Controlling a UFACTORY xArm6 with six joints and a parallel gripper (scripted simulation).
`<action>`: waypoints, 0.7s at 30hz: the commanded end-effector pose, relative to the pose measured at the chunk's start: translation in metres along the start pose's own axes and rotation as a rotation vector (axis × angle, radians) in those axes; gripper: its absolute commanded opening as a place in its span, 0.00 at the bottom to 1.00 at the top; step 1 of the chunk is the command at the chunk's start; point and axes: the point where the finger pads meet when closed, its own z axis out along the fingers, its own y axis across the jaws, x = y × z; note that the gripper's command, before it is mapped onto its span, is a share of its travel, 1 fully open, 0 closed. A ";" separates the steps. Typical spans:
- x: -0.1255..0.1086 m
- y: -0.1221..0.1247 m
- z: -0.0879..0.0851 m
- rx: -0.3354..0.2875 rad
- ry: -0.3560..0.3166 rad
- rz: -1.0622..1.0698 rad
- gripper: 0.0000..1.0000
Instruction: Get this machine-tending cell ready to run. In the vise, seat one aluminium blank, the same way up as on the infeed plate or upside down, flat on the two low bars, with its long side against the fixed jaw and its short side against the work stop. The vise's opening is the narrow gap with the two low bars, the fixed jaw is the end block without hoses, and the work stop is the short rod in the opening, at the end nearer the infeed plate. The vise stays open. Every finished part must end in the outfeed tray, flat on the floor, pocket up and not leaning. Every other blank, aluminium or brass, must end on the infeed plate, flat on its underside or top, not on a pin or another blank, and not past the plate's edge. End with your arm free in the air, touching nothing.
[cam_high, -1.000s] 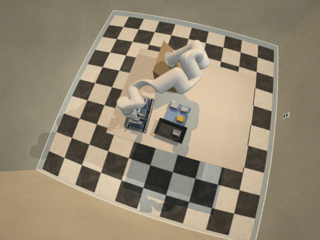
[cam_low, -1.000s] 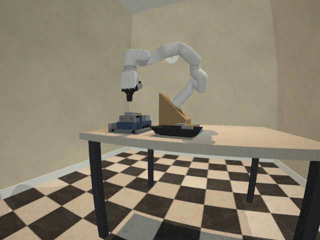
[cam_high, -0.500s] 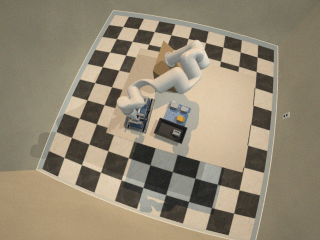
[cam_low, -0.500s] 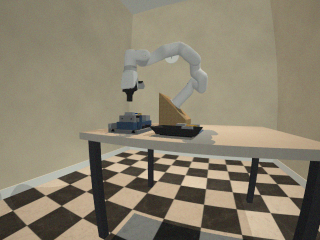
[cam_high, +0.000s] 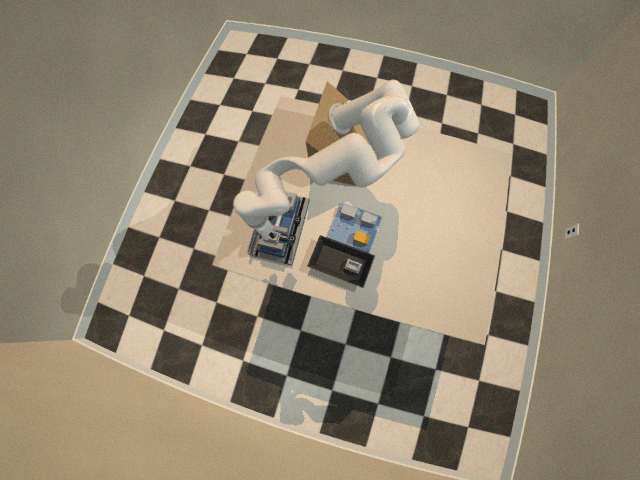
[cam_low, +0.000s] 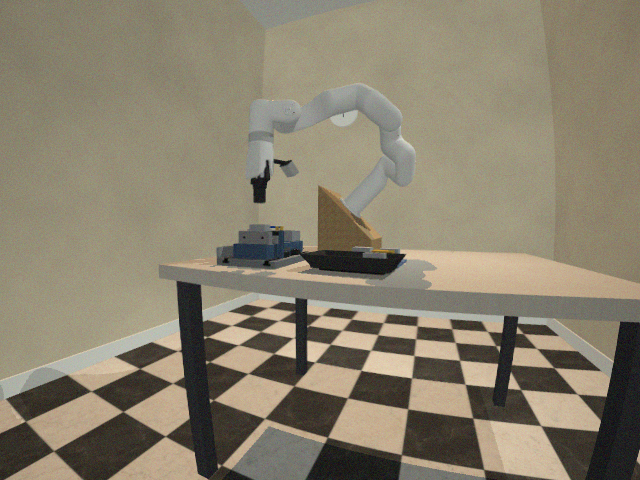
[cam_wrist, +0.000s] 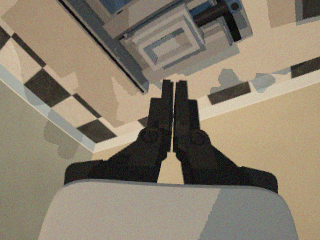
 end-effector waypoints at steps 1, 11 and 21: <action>0.000 -0.001 -0.002 0.006 0.000 0.166 0.00; 0.001 -0.002 -0.002 0.006 -0.001 0.384 0.00; 0.003 -0.004 -0.002 0.006 -0.001 0.697 0.00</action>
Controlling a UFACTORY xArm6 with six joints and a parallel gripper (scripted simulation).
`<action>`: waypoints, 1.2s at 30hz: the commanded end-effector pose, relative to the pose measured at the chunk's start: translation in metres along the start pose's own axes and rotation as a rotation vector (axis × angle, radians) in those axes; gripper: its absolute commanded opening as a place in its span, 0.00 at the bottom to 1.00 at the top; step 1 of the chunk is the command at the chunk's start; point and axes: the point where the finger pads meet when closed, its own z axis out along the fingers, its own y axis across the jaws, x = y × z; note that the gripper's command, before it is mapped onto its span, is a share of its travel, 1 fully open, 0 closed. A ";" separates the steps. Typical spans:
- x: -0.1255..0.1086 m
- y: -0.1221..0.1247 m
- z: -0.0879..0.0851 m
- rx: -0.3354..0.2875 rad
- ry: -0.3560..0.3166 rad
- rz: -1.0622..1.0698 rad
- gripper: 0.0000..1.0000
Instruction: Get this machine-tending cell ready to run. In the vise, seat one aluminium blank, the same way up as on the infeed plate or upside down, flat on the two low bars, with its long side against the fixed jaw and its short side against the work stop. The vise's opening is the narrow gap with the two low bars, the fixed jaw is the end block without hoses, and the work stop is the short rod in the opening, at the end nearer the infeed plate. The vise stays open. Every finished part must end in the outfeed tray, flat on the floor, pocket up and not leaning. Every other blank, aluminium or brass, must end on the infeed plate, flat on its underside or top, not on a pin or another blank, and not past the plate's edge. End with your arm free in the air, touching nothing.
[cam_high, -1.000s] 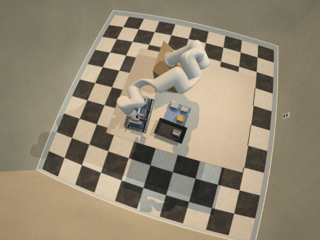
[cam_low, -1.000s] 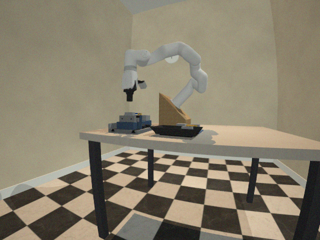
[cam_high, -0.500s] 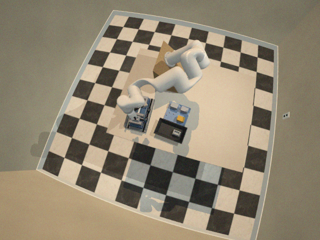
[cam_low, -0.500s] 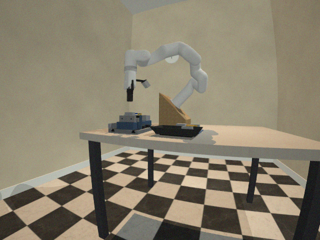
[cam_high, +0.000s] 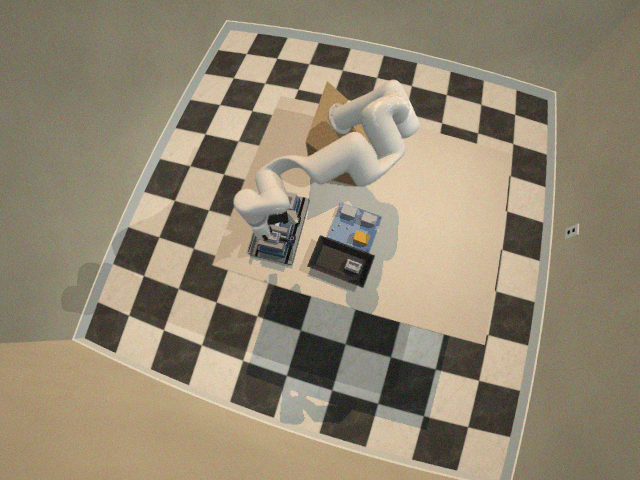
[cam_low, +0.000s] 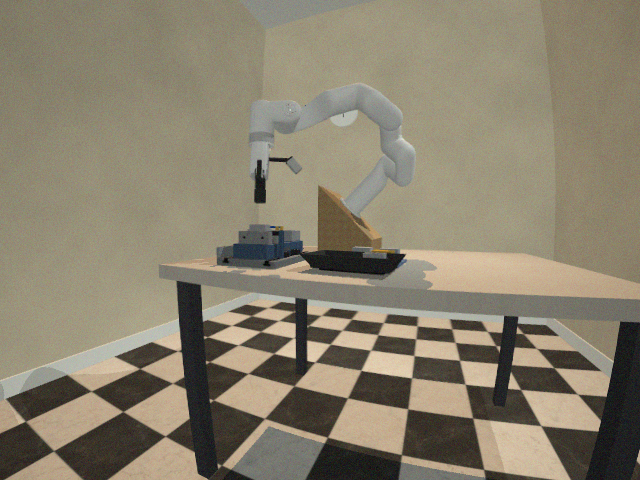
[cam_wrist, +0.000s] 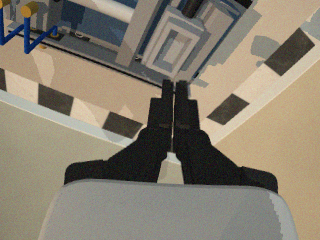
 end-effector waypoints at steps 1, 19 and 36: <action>0.000 0.000 -0.002 0.005 -0.003 0.166 0.00; 0.000 -0.003 -0.002 0.005 -0.003 0.436 0.69; 0.000 -0.003 -0.002 0.005 -0.003 0.436 0.69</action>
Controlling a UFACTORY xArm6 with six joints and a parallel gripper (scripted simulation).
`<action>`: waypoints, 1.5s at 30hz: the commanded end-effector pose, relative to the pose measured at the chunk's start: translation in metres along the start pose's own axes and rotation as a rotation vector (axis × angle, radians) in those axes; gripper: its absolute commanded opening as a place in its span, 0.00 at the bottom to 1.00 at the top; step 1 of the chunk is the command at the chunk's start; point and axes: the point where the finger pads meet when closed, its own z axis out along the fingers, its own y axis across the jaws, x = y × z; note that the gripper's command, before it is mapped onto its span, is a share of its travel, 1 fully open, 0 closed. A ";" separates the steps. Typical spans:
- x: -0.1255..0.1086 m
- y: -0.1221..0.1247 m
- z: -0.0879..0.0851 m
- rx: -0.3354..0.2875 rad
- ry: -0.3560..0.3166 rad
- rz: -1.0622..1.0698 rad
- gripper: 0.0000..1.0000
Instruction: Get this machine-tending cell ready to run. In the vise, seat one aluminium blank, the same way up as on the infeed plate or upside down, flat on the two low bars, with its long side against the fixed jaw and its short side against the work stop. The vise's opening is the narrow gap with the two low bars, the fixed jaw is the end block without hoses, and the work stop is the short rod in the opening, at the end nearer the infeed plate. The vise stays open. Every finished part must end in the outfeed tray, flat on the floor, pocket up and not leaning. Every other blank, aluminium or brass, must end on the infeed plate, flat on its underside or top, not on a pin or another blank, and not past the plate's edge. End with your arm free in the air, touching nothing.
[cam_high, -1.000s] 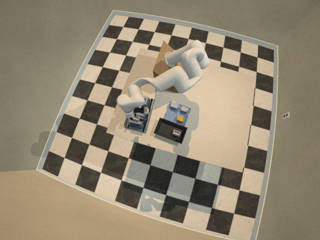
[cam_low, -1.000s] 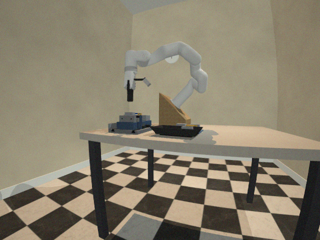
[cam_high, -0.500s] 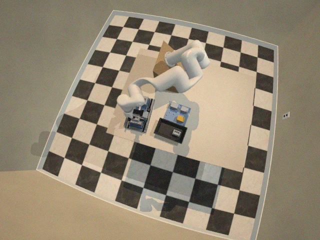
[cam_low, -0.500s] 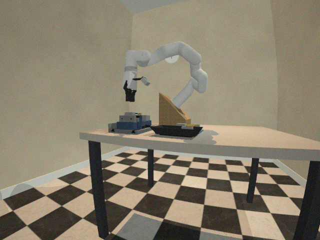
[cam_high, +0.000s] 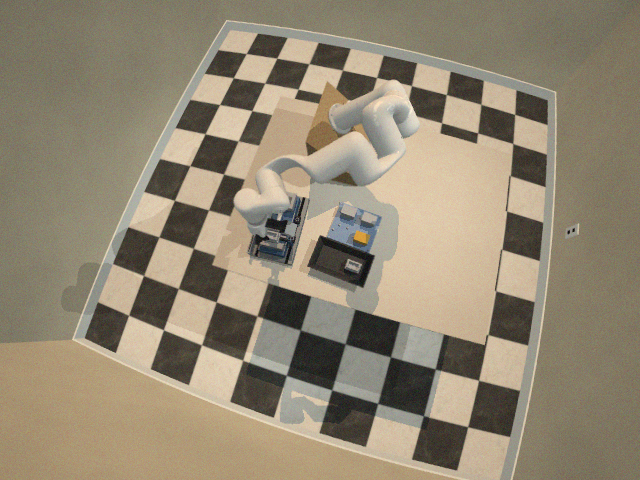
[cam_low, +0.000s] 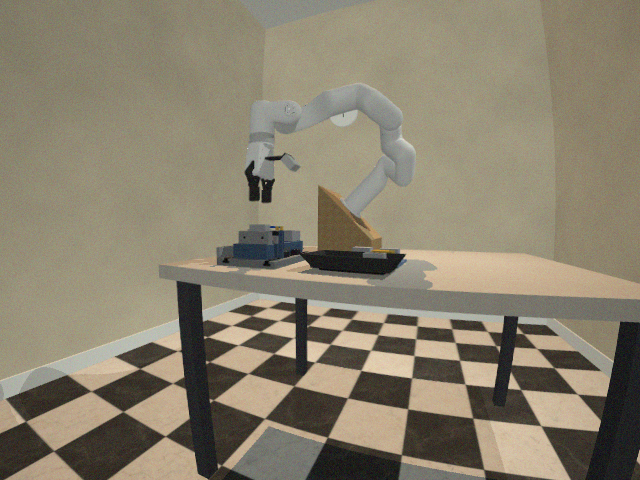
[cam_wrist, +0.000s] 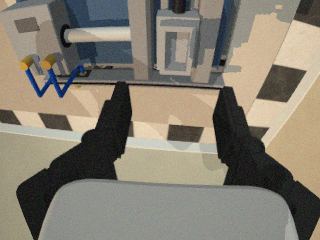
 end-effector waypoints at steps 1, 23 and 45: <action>0.000 0.001 -0.002 -0.004 -0.002 -0.001 0.69; 0.000 0.001 -0.001 -0.004 -0.002 -0.001 0.69; 0.000 0.002 0.022 -0.003 -0.002 -0.001 0.69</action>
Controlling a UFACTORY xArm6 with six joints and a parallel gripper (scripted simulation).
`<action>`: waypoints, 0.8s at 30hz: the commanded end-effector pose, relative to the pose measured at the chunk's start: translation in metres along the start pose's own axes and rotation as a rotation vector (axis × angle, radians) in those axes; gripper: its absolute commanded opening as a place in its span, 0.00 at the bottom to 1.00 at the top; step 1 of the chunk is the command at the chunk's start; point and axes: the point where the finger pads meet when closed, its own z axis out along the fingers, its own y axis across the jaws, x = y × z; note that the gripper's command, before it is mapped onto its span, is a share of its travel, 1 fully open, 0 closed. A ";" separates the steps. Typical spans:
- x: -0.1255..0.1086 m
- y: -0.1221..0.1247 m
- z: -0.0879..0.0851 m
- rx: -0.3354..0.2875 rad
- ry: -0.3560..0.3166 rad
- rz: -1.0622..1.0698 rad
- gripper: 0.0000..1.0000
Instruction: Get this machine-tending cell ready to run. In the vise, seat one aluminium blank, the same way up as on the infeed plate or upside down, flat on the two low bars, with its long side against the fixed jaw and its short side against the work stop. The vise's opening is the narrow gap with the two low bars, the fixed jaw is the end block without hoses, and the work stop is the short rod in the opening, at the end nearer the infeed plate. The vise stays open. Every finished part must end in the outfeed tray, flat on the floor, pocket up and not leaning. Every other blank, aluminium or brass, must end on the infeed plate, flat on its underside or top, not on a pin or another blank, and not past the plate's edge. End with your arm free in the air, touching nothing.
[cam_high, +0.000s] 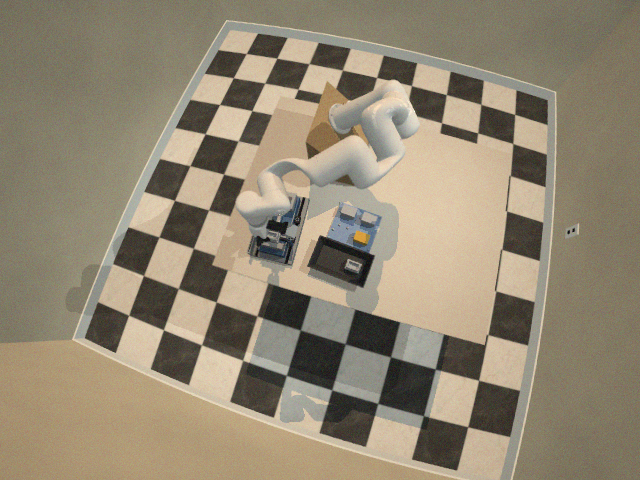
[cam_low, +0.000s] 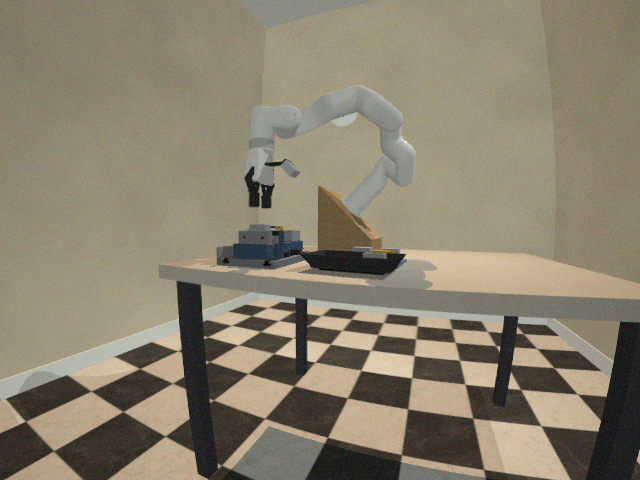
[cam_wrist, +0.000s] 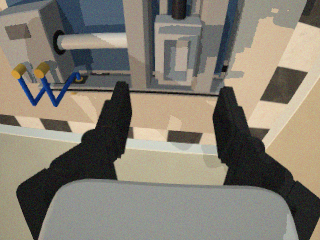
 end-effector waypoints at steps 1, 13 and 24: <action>0.000 0.001 0.007 -0.003 -0.002 -0.001 0.69; 0.000 0.002 0.026 -0.003 -0.002 -0.001 0.69; 0.000 0.002 0.040 -0.003 -0.002 -0.001 0.69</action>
